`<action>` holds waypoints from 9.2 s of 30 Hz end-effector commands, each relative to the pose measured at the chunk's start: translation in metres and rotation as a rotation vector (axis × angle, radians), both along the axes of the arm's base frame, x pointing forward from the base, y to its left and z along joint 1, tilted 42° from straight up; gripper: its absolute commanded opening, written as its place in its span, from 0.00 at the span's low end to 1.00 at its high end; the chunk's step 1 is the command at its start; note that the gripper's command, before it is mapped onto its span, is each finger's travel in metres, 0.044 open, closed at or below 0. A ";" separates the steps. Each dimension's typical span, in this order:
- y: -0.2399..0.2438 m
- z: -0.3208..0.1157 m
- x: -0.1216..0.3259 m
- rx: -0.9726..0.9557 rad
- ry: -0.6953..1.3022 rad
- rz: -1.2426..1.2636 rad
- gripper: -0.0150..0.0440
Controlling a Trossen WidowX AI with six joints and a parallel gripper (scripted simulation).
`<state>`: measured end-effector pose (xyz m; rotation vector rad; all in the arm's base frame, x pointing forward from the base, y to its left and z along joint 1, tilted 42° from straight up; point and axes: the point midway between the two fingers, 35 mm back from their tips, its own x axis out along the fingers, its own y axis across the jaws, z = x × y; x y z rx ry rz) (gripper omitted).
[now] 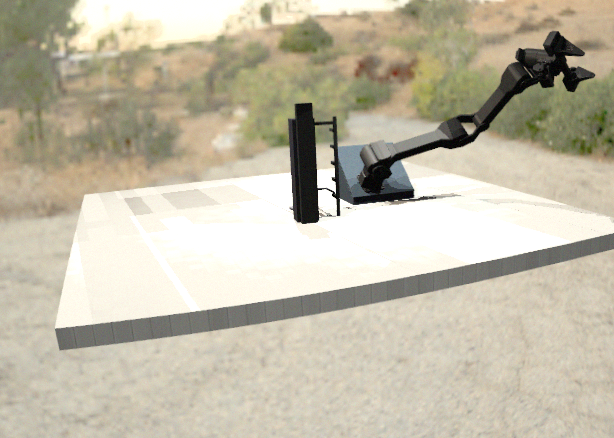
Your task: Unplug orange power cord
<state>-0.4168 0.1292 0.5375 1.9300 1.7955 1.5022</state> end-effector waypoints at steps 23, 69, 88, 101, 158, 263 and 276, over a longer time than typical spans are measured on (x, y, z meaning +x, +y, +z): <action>0.005 0.115 0.301 0.222 1.228 0.274 0.53; -0.227 -0.259 0.750 3.243 1.809 1.703 0.53; -0.217 -0.462 0.642 3.659 -2.476 1.033 0.53; -0.216 -0.462 0.642 3.628 -2.525 1.005 0.53; -0.182 -0.445 0.647 3.638 -2.509 1.000 0.25; -0.189 -0.452 0.646 3.638 -2.509 0.999 0.25; -0.204 -0.464 0.645 3.634 -2.509 1.003 0.25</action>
